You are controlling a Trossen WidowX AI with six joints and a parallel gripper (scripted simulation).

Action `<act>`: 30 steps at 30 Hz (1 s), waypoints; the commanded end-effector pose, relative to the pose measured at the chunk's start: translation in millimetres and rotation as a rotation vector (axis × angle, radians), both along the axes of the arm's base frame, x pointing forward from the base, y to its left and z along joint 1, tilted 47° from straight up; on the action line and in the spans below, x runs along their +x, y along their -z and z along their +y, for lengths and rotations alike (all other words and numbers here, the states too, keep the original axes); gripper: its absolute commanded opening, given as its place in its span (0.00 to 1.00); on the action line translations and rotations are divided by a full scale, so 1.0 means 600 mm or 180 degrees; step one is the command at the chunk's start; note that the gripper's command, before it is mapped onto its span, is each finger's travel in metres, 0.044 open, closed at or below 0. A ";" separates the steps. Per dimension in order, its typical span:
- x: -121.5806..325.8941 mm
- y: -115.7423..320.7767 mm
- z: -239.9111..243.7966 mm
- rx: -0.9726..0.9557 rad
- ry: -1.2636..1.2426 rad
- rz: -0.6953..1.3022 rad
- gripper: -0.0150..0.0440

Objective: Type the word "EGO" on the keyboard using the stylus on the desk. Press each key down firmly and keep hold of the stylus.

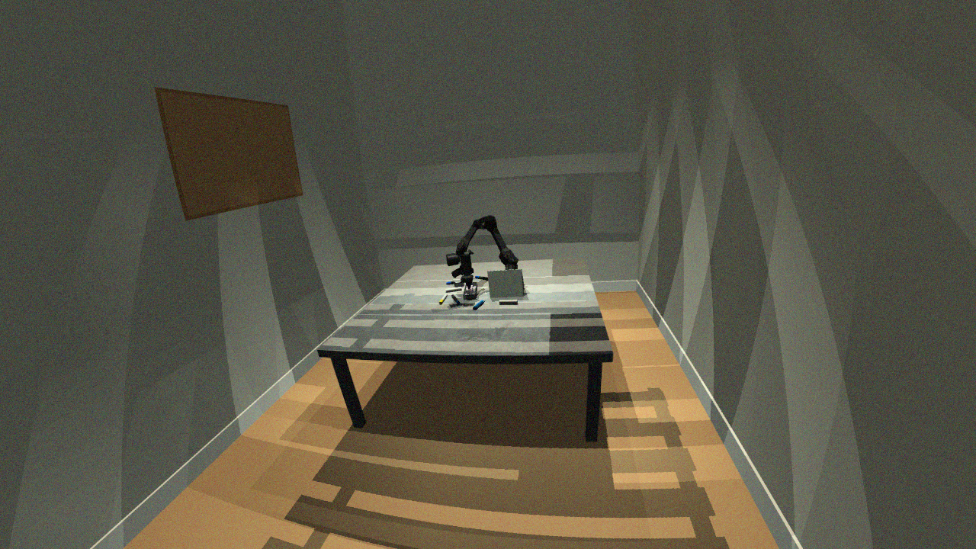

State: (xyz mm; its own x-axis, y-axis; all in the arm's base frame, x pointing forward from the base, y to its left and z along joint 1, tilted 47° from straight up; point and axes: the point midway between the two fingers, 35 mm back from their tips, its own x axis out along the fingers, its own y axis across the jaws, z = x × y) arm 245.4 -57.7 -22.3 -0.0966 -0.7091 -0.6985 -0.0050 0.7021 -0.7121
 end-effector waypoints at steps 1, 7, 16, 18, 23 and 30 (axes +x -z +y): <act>-0.001 -0.052 -0.051 -0.0036 0.0028 -0.0024 0.25; -0.003 -0.062 -0.062 -0.0042 0.0030 -0.0022 0.25; -0.003 -0.062 -0.062 -0.0042 0.0030 -0.0022 0.25; -0.003 -0.065 -0.065 -0.0041 0.0030 -0.0023 0.25; -0.003 -0.141 -0.137 -0.0049 0.0030 -0.0023 0.25; -0.004 -0.144 -0.140 -0.0051 0.0030 -0.0023 0.25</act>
